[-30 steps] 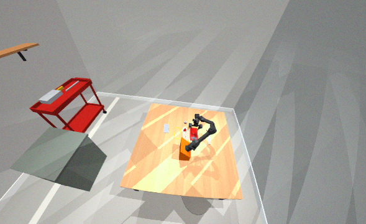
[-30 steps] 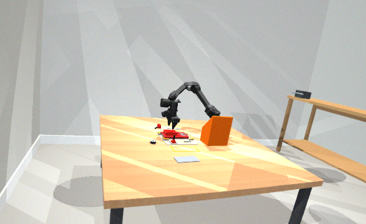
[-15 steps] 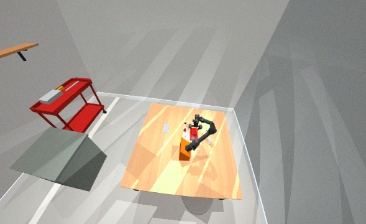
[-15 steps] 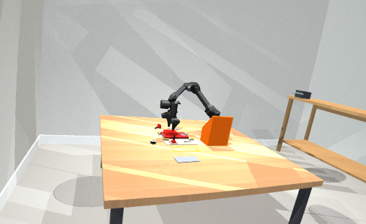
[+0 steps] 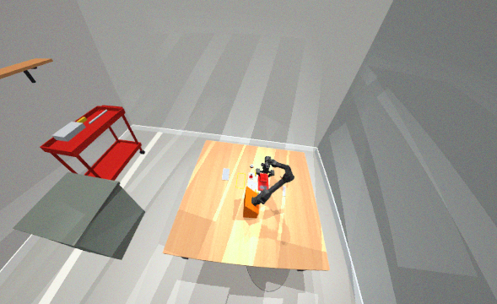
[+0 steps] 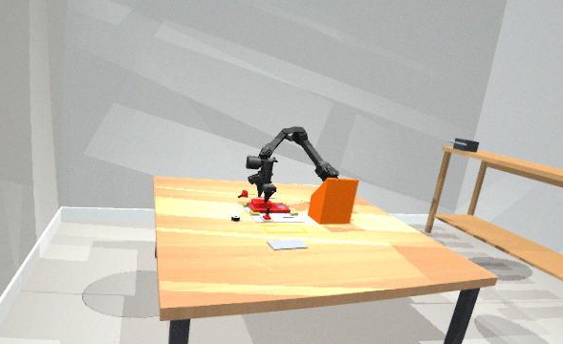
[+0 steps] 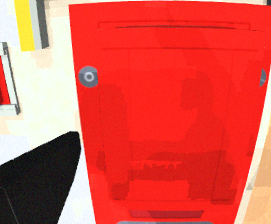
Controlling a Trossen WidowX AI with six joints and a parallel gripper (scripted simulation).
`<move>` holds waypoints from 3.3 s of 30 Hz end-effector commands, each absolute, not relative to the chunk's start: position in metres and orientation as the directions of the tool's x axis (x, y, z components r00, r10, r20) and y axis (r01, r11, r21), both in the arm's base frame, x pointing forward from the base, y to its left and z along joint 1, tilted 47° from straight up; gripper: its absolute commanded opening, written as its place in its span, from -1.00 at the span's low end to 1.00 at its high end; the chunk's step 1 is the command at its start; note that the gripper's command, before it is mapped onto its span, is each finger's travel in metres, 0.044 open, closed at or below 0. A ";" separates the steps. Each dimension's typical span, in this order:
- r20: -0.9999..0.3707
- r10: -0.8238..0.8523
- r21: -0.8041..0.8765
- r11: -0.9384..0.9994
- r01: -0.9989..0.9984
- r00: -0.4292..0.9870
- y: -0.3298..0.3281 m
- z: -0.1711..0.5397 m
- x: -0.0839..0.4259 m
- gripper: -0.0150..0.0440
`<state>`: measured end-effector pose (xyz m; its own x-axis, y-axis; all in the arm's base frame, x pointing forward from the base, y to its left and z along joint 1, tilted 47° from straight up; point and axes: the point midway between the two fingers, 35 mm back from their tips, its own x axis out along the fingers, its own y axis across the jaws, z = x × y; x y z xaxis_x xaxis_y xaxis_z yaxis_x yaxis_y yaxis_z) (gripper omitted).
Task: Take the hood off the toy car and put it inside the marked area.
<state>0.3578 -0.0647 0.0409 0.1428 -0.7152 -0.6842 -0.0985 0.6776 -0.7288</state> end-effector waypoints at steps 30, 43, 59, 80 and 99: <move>-0.684 -0.716 -0.729 0.676 -0.103 0.142 -0.076 0.030 0.360 1.00; -0.681 -0.718 -0.732 0.675 -0.099 0.142 -0.080 0.027 0.360 0.91; -0.681 -0.718 -0.731 0.675 -0.099 0.142 -0.079 0.028 0.360 0.15; -0.683 -0.717 -0.730 0.676 -0.100 0.142 -0.069 0.037 0.358 -0.49; -0.684 -0.716 -0.729 0.677 -0.100 0.142 -0.059 0.046 0.357 -0.49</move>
